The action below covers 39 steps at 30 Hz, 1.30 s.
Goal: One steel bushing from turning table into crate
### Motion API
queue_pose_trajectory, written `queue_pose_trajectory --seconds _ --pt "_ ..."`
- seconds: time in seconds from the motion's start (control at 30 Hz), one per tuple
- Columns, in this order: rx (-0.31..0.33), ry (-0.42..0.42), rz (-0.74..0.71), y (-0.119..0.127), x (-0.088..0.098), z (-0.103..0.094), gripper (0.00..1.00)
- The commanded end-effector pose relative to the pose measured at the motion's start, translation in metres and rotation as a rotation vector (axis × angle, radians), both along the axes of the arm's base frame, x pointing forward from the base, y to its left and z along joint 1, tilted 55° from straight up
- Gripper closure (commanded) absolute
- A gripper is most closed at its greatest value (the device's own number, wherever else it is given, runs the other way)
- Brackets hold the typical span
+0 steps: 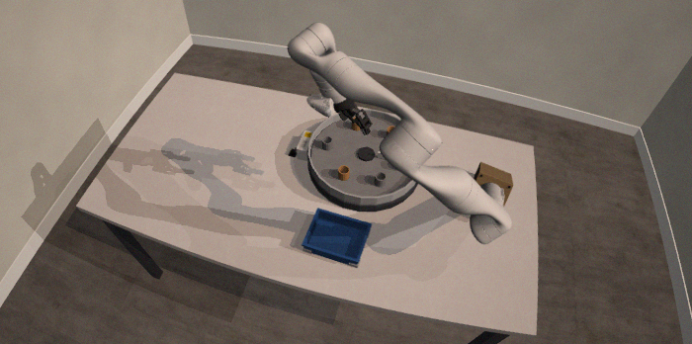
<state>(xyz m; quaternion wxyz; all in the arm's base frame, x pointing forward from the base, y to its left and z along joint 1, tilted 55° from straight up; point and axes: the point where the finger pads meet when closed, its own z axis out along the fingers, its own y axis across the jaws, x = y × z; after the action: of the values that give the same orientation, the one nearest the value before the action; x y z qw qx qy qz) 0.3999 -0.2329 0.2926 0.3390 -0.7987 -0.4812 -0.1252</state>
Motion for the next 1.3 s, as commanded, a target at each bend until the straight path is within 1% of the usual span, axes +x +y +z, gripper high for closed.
queue_pose_trajectory --seconds 0.0,0.17,0.33,0.73,0.9,1.27 --pt "-0.003 -0.003 -0.01 -0.0038 -0.0028 0.0022 0.0" --pt "-0.003 -0.003 -0.01 -0.0038 -0.0028 0.0022 0.0" --pt "0.099 -0.139 -0.104 -0.0086 -0.0047 0.0004 0.0" --pt "0.099 -0.139 -0.104 -0.0086 -0.0047 0.0004 0.0" --pt "0.202 -0.275 -0.198 -0.0135 -0.0068 -0.0013 0.0" --pt "0.202 -0.275 -0.198 -0.0135 -0.0068 -0.0013 0.0"
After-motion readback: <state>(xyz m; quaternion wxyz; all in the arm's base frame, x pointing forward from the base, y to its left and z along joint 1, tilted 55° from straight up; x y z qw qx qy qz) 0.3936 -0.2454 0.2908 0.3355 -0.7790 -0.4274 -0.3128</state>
